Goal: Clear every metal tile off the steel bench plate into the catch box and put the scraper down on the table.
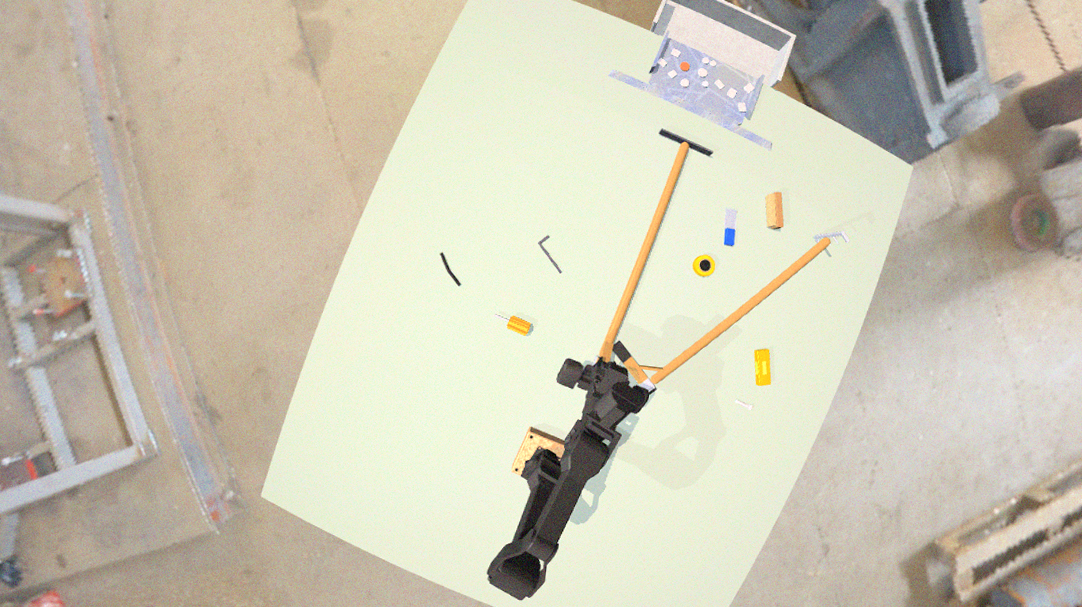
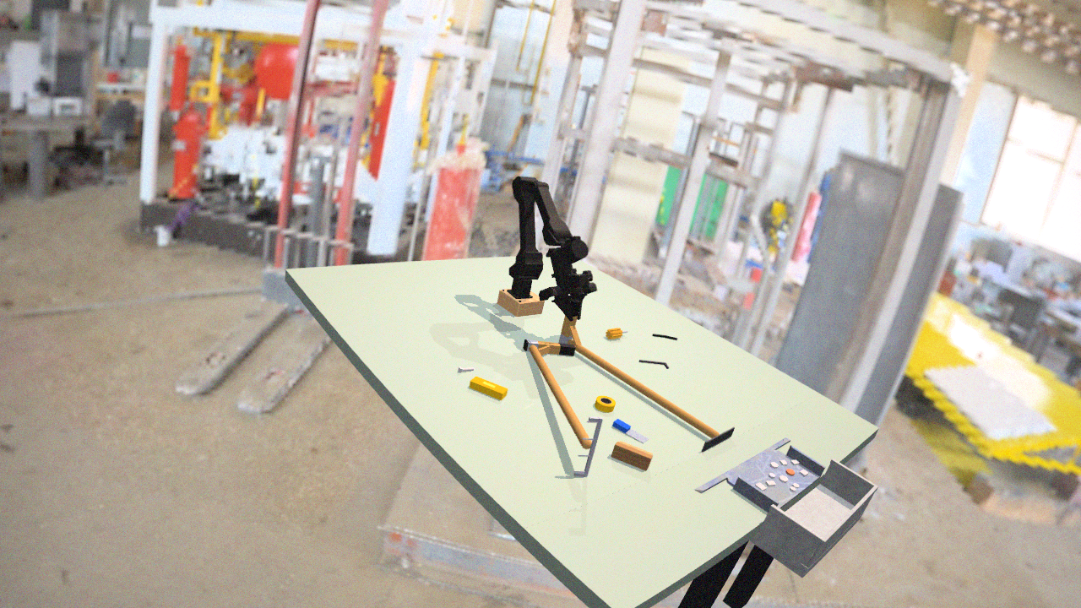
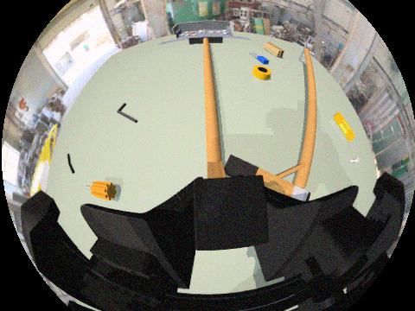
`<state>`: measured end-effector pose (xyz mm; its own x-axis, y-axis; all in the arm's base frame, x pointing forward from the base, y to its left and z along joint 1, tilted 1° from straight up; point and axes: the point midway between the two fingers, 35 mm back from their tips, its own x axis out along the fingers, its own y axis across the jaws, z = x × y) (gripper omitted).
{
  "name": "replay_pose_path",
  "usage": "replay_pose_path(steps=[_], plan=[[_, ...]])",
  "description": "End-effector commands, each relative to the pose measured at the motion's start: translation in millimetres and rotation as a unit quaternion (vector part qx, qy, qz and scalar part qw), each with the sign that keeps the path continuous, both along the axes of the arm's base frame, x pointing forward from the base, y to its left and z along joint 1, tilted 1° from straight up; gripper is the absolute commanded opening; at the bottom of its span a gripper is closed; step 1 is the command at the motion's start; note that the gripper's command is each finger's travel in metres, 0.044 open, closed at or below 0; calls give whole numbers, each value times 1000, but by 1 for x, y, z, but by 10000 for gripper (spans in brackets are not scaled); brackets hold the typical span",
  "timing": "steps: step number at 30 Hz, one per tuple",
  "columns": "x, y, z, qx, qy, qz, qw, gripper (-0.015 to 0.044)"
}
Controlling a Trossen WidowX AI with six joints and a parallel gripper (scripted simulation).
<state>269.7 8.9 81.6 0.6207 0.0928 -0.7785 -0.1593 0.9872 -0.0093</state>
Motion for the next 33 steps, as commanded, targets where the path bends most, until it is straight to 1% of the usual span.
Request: replay_pose_path(steps=[1,16,33], plan=[[1,-9,2,-6,-4,-9,1000,0],[5,-15,4,-6,-4,-9,1000,0],[30,-15,10,-7,-5,-10,1000,0]])
